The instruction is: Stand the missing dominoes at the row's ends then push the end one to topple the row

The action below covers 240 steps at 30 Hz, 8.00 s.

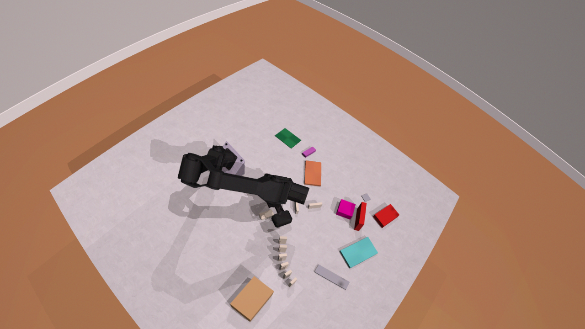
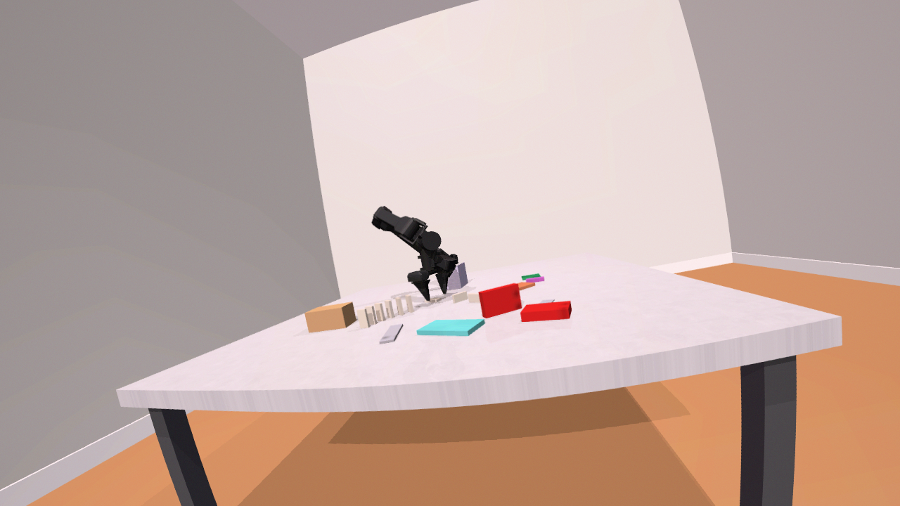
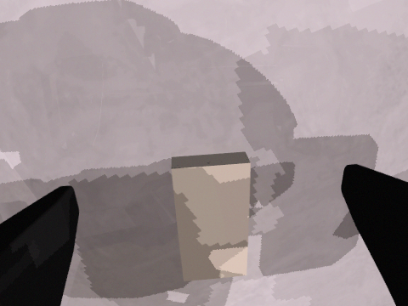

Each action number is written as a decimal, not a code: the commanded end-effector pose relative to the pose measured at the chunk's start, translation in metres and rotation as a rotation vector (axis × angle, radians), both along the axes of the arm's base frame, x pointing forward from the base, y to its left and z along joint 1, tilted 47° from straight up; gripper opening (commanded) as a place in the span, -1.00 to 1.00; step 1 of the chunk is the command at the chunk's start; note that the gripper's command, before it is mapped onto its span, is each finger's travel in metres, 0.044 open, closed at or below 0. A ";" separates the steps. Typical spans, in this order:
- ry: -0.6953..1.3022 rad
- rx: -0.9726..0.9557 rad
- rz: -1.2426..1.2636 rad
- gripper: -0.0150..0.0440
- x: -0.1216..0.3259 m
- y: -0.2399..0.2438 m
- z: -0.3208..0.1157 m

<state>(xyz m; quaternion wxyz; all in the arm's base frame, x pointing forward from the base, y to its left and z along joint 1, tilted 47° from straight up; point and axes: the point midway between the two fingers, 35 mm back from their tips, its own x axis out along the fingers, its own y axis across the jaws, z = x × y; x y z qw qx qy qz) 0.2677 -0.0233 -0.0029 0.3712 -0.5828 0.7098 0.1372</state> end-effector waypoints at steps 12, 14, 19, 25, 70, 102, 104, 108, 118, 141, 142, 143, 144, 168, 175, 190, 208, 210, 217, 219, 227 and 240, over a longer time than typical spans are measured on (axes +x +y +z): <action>0.002 -0.005 0.008 0.82 -0.001 -0.011 -0.010; 0.002 -0.005 0.008 0.64 -0.001 -0.011 -0.010; 0.002 -0.005 0.008 0.20 -0.001 -0.011 -0.010; 0.002 -0.005 0.008 -0.13 -0.001 -0.011 -0.010; -0.691 0.065 -0.714 -0.13 0.010 -0.078 0.215; -0.963 0.869 -0.634 -0.13 0.020 -0.100 0.168; -0.995 0.905 -0.596 -0.13 0.021 -0.101 0.170; -1.059 0.966 -0.510 -0.13 0.021 -0.104 0.174; -1.218 1.057 -0.246 -0.13 0.015 -0.110 0.190; -1.414 1.006 0.359 -0.13 -0.021 -0.102 0.217; -1.414 1.006 0.359 -0.13 -0.021 -0.102 0.217; -1.414 1.006 0.359 -0.13 -0.021 -0.102 0.217; -1.414 1.006 0.359 -0.13 -0.021 -0.102 0.217; -1.410 1.005 0.352 -0.13 -0.018 -0.127 0.196; -1.411 1.006 0.348 -0.13 -0.019 -0.144 0.180; -1.413 1.006 0.346 -0.13 -0.020 -0.153 0.169; -1.412 1.006 0.344 1.00 -0.019 -0.149 0.174; -1.412 1.006 0.340 1.00 -0.018 -0.136 0.186; -1.408 1.017 0.323 1.00 -0.014 -0.116 0.202; -1.385 1.045 0.283 1.00 -0.006 -0.113 0.199; -1.176 1.143 -0.099 1.00 0.047 -0.086 0.176; -0.724 0.414 -0.731 1.00 0.025 -0.074 0.167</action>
